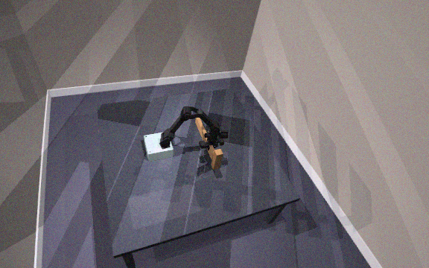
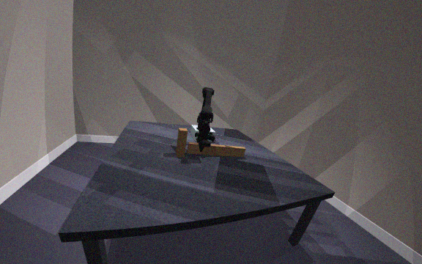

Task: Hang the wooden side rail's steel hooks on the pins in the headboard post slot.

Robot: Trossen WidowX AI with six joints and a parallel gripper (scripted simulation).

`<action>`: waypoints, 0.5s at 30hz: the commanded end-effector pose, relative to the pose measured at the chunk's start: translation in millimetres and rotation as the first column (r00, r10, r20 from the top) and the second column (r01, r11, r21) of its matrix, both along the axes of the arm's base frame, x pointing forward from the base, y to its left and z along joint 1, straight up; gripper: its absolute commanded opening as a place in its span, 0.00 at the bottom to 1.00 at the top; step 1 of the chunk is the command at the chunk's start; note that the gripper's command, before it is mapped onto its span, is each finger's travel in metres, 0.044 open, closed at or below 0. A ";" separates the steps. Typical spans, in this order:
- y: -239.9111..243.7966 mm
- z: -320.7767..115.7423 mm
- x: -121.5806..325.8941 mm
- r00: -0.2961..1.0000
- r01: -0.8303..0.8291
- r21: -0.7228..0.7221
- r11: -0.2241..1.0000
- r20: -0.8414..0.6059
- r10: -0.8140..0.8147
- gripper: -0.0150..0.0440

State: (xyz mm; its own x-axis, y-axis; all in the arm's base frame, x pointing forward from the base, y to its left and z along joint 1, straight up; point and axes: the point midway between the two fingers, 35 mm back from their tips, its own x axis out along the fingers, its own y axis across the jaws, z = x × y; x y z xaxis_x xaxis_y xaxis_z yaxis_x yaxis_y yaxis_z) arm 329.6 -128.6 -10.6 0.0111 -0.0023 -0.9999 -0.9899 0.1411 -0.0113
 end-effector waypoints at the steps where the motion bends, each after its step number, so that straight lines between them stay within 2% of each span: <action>1: -2.6 4.9 4.5 1.000 -0.001 -0.007 1.000 0.015 0.001 0.25; 15: -3.9 5.5 4.0 1.000 -0.001 -0.007 1.000 0.014 0.001 0.25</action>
State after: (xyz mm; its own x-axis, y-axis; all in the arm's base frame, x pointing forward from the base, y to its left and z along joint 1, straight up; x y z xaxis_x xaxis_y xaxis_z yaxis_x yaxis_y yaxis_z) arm 330.2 -130.1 -10.7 0.0100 -0.0017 -0.9999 -0.9900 0.1405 -0.0102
